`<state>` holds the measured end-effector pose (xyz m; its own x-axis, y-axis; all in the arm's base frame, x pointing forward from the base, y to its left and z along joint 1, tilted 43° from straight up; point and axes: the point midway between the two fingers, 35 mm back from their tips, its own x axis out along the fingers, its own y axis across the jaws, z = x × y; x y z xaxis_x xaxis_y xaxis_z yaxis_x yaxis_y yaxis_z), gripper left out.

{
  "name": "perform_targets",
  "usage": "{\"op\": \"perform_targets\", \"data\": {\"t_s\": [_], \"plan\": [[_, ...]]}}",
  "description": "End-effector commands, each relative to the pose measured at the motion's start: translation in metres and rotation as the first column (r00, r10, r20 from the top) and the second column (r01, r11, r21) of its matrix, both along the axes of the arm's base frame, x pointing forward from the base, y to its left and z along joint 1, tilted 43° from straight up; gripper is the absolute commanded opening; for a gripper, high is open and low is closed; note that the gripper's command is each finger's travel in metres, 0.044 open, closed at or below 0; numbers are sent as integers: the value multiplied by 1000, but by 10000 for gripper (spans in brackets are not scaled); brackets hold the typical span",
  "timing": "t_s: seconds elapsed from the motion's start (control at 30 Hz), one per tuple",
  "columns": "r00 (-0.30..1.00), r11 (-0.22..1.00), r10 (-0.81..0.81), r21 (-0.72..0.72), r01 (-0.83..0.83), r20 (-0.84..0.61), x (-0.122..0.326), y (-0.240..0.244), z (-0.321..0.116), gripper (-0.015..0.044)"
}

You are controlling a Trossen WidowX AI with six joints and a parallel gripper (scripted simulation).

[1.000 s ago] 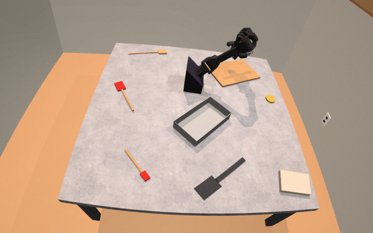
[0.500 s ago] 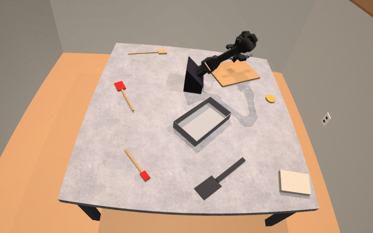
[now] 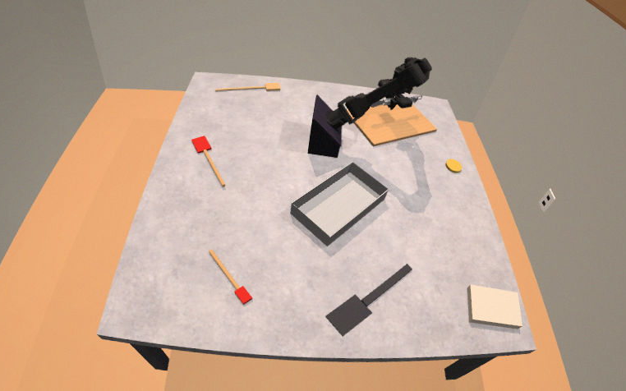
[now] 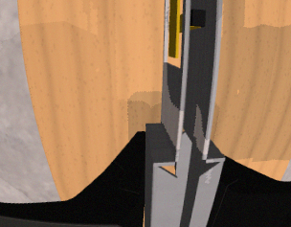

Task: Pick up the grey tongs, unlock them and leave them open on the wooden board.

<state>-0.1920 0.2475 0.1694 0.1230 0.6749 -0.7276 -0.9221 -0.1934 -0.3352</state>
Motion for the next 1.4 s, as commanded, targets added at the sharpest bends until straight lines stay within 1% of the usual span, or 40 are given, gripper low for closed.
{"op": "perform_targets", "data": {"t_s": [0.0, 0.2, 0.93, 0.97, 1.13, 1.37], "plan": [[1000, 1000, 7, -1, -7, 1, 1, 3, -5, -150], [1000, 1000, 7, 0, -7, 1, 1, 4, -5, -150], [1000, 1000, 0, 1, 0, 2, 2, 4, -5, 427], [1000, 1000, 0, 1, 0, 2, 2, 4, -5, 440], [1000, 1000, 2, 2, -2, 3, -2, 7, 4, 440], [1000, 1000, 18, 7, -18, 6, -30, 21, 56, 440]]}}
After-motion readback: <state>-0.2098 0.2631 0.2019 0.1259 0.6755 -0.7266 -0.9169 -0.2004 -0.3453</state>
